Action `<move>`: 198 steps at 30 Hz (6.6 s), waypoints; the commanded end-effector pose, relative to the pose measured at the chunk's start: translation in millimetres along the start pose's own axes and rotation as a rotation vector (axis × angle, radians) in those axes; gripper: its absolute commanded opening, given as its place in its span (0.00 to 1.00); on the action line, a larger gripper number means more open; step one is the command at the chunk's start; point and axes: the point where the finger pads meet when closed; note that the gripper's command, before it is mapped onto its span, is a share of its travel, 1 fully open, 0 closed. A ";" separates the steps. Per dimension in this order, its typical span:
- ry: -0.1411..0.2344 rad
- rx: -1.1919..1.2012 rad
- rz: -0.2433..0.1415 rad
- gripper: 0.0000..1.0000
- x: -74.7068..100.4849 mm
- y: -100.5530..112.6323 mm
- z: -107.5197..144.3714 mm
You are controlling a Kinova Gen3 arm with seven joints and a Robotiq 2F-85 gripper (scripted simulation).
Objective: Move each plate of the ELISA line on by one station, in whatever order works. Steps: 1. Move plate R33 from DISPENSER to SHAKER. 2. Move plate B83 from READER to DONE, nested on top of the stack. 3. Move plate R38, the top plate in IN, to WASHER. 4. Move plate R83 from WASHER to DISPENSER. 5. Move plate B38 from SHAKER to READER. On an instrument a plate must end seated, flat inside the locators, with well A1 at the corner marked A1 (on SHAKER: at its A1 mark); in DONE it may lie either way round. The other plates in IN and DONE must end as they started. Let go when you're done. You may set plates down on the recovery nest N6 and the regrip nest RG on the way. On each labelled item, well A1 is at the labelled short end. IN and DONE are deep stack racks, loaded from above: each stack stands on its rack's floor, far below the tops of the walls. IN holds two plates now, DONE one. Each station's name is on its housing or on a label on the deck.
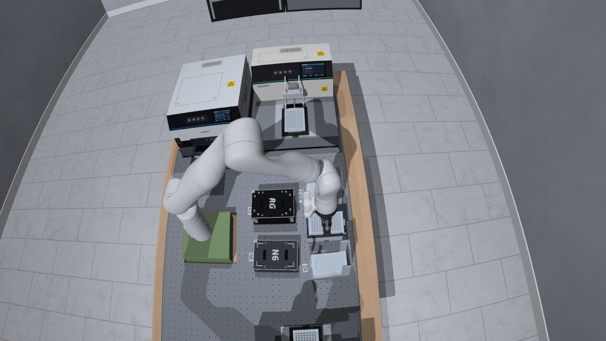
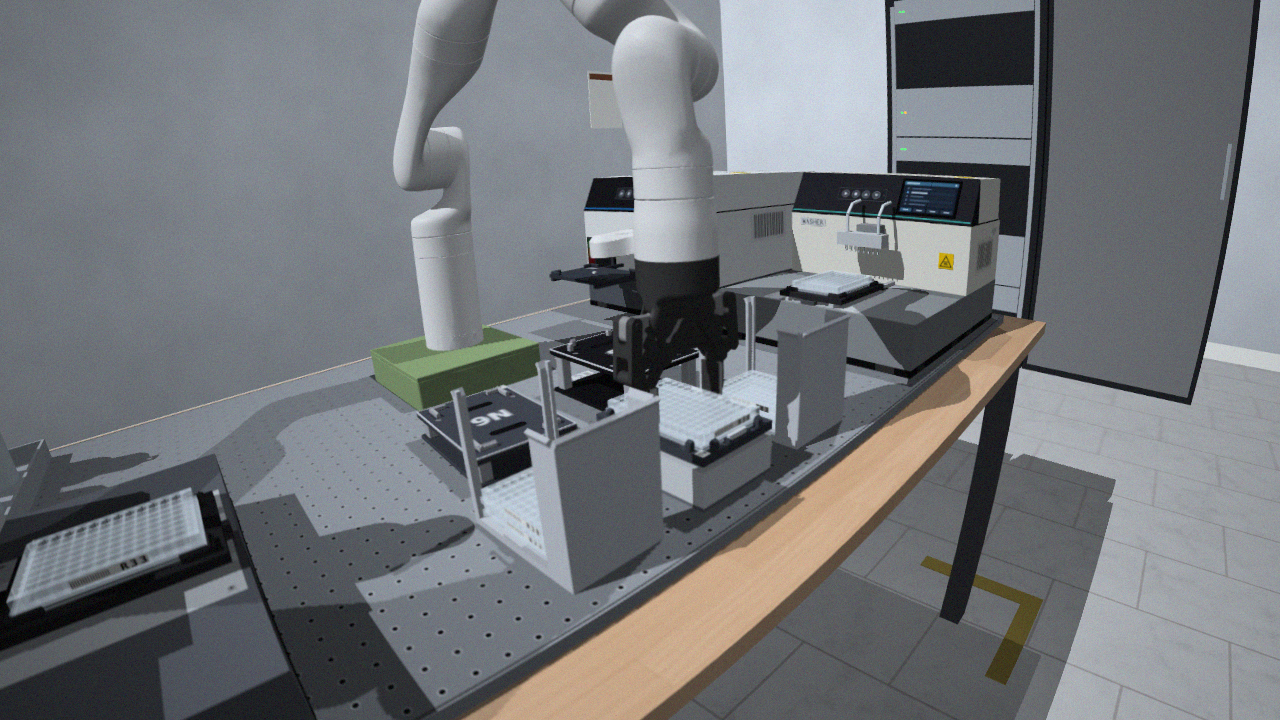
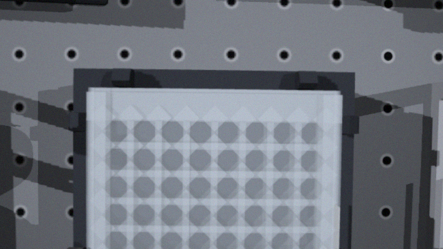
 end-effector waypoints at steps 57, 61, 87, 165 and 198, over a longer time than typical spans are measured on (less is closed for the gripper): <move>0.001 -0.003 0.004 0.94 4.9 -1.5 0.5; 0.001 -0.003 0.004 0.94 6.0 -1.3 0.5; 0.000 -0.001 0.000 0.94 11.4 -0.3 0.0; 0.000 0.004 0.002 0.94 58.7 -0.4 -0.4; 0.004 0.003 0.002 0.94 97.8 -0.4 1.0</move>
Point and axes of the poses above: the point where the finger pads meet when closed, its own x axis back along the fingers, its own z axis across the jaws, y = z × x, and after that the axes turned 4 degrees about -x, right-handed
